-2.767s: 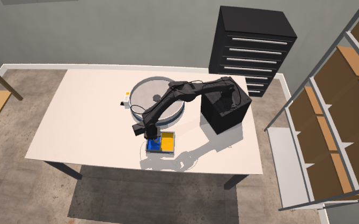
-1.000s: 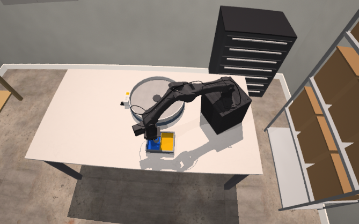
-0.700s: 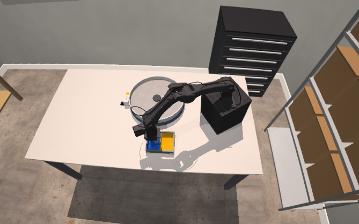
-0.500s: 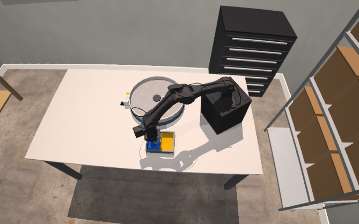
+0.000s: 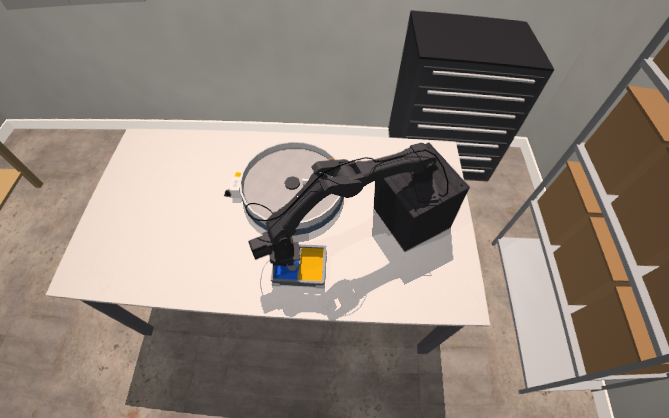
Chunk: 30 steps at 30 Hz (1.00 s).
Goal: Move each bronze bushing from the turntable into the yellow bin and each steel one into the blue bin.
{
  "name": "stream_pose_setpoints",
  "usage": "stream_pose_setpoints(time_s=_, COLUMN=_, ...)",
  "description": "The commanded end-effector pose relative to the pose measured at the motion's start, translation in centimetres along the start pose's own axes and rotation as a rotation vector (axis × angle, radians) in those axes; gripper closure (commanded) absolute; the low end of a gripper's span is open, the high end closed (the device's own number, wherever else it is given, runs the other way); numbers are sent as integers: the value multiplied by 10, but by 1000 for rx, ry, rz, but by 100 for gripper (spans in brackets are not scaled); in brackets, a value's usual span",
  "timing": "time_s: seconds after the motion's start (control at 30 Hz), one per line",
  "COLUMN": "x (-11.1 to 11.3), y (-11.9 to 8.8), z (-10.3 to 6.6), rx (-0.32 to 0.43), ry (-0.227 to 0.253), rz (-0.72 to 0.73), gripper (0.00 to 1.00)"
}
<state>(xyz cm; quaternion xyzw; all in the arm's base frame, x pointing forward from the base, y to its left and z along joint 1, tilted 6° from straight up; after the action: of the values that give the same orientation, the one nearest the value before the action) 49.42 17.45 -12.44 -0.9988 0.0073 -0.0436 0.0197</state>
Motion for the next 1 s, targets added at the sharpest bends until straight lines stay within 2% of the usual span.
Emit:
stream_pose_setpoints(time_s=0.0, x=7, y=-7, z=-9, rx=3, ry=25, rz=-3, gripper=100)
stream_pose_setpoints(time_s=0.97, x=9, y=-8, z=-13, rx=6, ry=33, rz=-3, gripper=100)
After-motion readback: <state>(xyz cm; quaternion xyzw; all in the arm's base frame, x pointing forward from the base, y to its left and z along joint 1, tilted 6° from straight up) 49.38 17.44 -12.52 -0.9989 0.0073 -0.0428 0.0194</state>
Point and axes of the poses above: the point where the finger pads meet when closed, its own z axis out along the fingers, its own x axis across the jaws, y = z × x, the point moved 6 cm from there along -z, back along the fingers, and after that the axes turned 4 degrees about z, right-handed, at the moved point
